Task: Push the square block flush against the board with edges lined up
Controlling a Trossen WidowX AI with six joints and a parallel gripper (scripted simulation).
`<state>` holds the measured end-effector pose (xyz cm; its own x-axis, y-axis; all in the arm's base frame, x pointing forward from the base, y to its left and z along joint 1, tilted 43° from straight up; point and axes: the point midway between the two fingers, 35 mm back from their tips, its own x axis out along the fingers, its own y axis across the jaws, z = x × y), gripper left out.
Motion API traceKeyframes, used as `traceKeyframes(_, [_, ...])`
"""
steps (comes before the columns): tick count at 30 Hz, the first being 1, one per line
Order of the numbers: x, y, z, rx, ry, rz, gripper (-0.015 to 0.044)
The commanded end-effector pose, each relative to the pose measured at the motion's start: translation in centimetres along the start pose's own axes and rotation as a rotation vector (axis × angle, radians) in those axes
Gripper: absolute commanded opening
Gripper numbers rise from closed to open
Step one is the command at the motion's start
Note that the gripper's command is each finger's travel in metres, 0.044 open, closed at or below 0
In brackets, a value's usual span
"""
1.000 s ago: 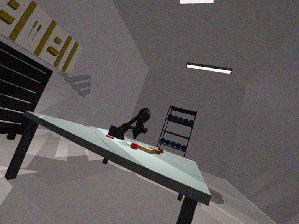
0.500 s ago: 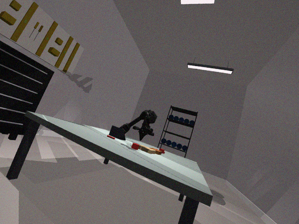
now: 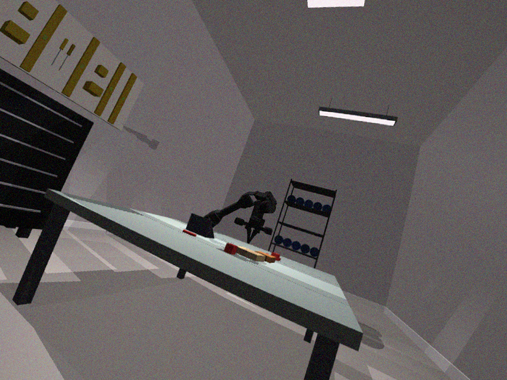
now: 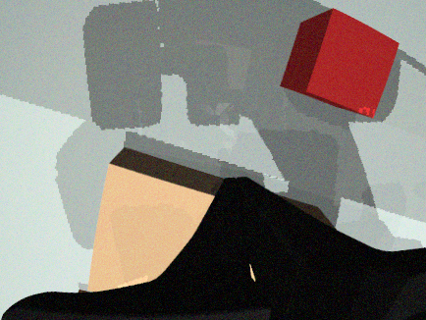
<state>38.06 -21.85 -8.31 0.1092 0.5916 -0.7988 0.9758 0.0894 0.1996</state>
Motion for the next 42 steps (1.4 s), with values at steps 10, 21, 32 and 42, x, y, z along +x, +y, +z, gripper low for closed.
traceKeyframes(10, [0.7, 2.5, 1.1, 0.261, -0.014, 0.018, 0.0000])
traceKeyframes(21, [6.1, 2.4, 0.8, 0.455, 0.081, -0.008, 0.0000])
traceKeyframes(32, [6.0, 3.0, -0.1, 0.442, 0.082, -0.012, 0.0000])
traceKeyframes(42, [5.9, 3.7, -1.3, 0.428, 0.085, -0.016, 0.0000])
